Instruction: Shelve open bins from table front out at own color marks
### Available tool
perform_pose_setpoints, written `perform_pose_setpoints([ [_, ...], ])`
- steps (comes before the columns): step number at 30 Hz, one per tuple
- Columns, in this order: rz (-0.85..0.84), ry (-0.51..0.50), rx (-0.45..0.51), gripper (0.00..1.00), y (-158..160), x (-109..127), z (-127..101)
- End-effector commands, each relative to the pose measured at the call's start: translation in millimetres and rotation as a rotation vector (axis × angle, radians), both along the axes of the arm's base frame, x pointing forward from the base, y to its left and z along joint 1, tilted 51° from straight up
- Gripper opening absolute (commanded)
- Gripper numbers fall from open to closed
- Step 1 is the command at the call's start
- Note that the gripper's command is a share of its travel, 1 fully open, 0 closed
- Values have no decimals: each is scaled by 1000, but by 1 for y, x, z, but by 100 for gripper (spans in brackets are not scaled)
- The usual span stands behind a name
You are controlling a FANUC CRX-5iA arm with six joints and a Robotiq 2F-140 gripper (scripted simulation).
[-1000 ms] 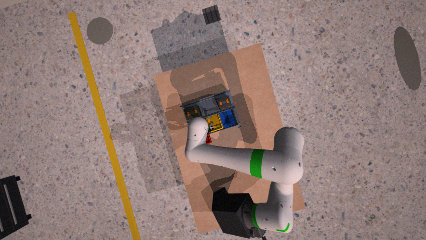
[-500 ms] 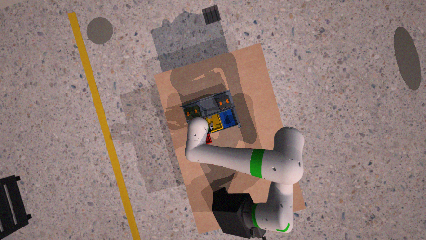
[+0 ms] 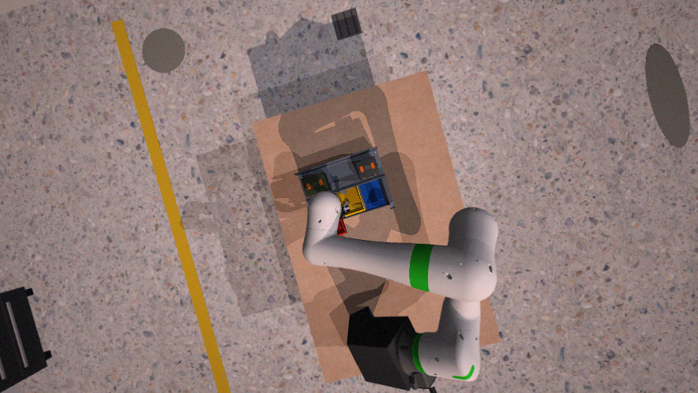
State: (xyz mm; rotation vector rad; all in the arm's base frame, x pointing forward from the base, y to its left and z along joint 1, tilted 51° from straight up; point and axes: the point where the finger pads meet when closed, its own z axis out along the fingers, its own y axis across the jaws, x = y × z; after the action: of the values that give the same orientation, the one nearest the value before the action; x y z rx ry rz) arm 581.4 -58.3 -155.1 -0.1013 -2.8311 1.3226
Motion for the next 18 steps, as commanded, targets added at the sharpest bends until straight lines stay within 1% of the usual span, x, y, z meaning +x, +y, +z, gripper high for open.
perform_pose_setpoints([
  [1,3,-2,0,0,0,2,0],
  [18,14,-12,-1,0,0,11,1],
])
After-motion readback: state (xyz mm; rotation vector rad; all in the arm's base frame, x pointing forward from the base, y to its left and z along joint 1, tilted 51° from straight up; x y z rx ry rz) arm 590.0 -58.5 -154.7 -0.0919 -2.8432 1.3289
